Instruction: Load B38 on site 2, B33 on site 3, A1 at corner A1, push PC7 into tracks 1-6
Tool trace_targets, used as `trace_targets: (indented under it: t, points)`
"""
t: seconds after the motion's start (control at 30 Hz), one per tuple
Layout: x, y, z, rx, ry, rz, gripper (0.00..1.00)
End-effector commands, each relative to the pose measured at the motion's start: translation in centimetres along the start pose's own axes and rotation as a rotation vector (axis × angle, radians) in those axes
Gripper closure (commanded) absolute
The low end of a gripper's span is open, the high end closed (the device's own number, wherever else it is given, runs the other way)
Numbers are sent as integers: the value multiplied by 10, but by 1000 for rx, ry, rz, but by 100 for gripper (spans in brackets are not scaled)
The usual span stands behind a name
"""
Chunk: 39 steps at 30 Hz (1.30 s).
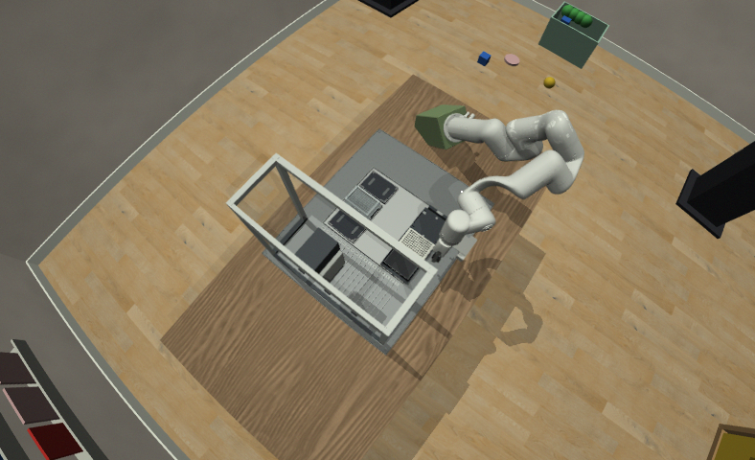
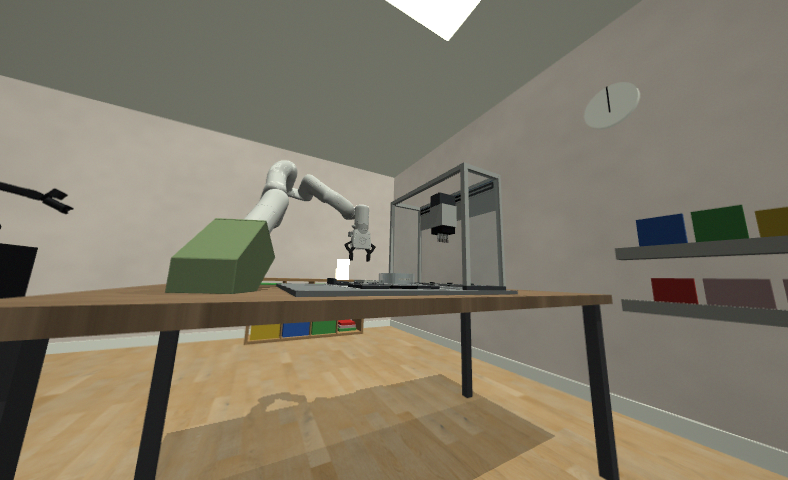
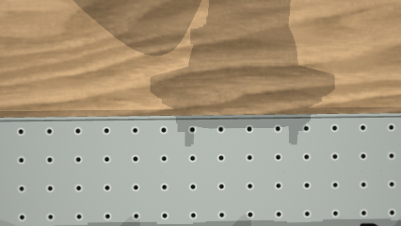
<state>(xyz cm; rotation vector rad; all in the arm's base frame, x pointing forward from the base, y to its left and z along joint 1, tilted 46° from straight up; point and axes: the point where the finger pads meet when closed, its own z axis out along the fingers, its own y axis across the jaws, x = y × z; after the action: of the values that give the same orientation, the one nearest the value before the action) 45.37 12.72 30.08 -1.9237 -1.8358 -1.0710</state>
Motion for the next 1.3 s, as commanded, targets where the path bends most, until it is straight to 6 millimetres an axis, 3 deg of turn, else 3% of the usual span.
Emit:
trace_targets:
  t: [0.0, 0.33, 1.27]
  points:
    - [2, 1, -1, -3, -1, -1, 0]
    - [2, 1, -1, -3, -1, -1, 0]
    - [2, 1, 39, -3, -1, 0, 0]
